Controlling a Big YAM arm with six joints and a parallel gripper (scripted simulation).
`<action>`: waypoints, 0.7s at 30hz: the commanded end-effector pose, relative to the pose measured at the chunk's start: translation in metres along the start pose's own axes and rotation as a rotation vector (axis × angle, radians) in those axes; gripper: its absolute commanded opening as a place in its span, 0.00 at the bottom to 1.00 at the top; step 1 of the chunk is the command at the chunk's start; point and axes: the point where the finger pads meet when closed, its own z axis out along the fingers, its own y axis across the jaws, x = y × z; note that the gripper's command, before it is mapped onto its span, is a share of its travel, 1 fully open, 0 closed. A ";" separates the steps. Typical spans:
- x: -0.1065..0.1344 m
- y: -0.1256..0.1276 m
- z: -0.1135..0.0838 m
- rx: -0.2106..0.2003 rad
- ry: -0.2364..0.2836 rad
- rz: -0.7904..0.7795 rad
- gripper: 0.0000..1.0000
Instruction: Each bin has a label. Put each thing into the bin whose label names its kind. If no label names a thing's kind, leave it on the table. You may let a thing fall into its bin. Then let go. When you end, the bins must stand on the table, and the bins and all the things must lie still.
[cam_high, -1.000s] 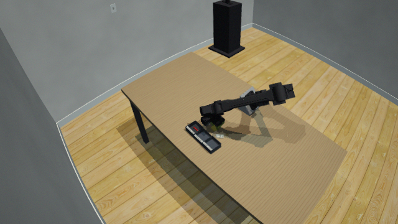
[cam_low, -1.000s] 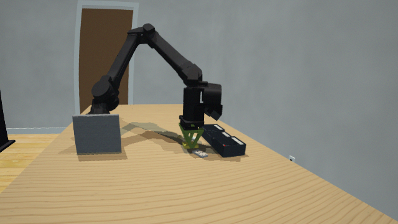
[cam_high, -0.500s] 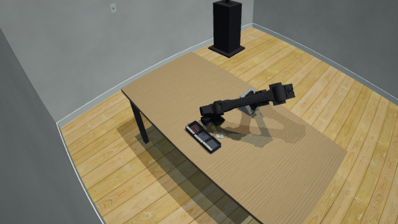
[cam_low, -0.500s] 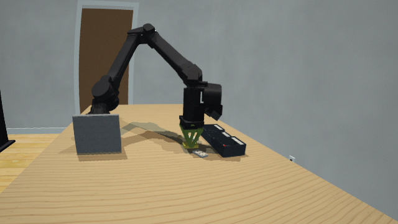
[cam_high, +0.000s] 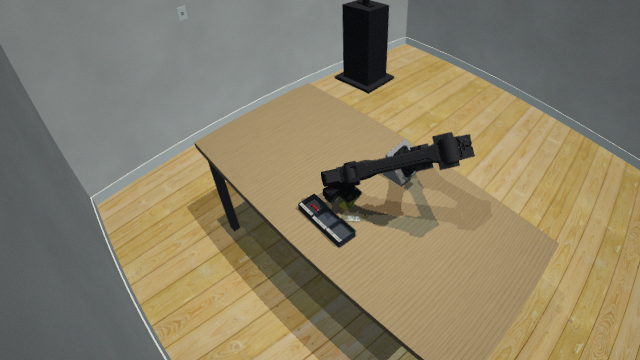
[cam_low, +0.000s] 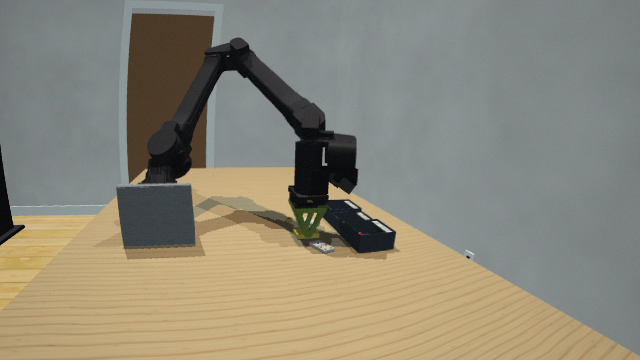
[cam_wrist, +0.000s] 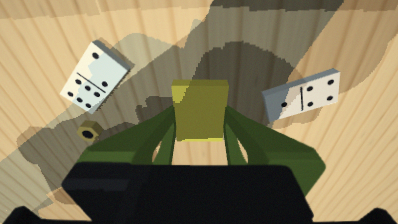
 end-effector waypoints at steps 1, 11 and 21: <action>0.004 0.002 0.011 -0.006 0.017 0.003 0.34; 0.005 0.002 0.011 -0.006 0.017 0.003 0.34; -0.016 -0.001 -0.047 0.014 -0.037 -0.026 0.34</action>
